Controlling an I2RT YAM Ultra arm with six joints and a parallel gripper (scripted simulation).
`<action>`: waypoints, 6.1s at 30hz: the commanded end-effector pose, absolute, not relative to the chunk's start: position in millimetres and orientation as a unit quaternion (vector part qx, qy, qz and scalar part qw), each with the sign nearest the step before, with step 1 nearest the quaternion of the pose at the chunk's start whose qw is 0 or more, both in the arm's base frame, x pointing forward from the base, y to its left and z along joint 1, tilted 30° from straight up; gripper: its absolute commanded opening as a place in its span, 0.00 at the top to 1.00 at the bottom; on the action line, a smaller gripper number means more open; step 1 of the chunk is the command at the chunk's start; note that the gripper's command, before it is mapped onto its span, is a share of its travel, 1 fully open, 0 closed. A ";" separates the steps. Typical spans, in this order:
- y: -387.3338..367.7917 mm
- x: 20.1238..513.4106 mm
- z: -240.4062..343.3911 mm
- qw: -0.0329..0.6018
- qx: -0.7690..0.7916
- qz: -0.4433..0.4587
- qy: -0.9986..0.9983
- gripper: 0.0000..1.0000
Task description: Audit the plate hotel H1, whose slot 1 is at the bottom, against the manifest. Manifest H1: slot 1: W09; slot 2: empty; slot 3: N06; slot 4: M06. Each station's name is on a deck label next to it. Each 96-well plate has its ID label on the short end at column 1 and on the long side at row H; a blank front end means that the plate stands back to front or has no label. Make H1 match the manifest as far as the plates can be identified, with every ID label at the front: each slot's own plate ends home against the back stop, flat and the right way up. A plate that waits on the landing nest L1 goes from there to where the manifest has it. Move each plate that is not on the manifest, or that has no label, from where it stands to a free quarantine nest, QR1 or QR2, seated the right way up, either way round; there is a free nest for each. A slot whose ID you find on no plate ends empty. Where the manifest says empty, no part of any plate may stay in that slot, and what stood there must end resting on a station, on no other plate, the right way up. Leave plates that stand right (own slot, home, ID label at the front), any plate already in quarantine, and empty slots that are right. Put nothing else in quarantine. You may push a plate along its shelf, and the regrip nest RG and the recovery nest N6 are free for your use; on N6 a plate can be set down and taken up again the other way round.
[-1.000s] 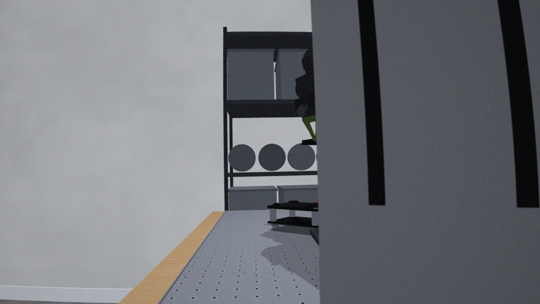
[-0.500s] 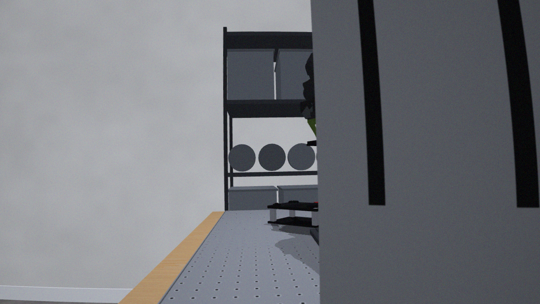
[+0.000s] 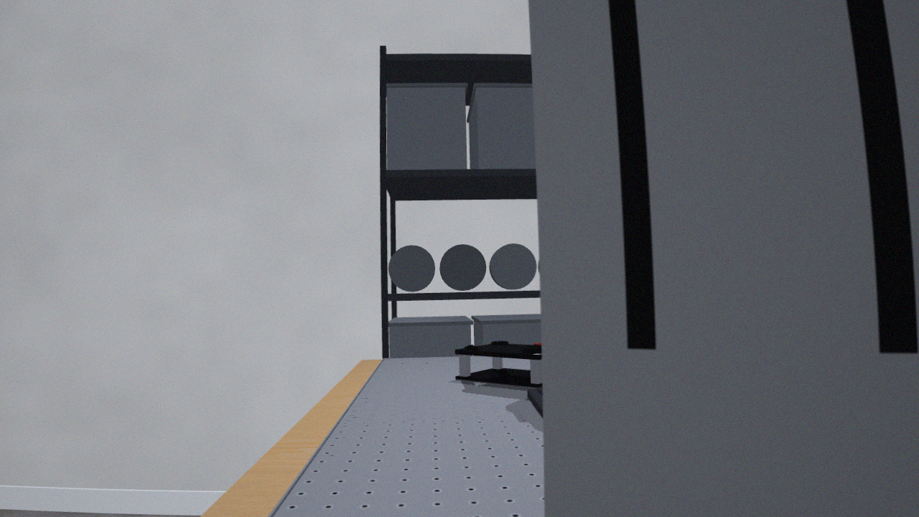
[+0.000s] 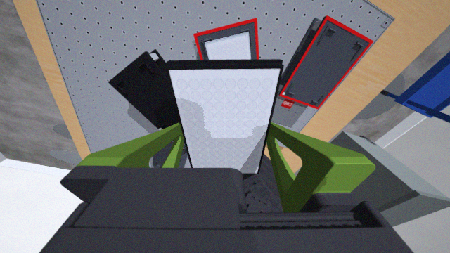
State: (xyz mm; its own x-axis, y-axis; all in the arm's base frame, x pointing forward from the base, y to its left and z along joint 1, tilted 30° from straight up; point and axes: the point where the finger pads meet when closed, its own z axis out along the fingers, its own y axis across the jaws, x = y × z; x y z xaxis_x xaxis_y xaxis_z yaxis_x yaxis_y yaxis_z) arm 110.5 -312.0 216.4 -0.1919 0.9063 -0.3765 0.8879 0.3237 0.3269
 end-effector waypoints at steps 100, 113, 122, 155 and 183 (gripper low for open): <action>-412.1 -57.1 85.4 0.248 0.701 0.070 0.665 0.15; -421.8 -40.2 54.3 0.245 0.699 0.070 0.668 0.15; -426.8 -31.8 38.5 0.246 0.699 0.070 0.668 0.15; -434.4 -29.7 47.7 0.258 0.696 0.050 0.668 0.15; -430.1 -19.5 15.1 0.246 0.700 0.069 0.666 0.15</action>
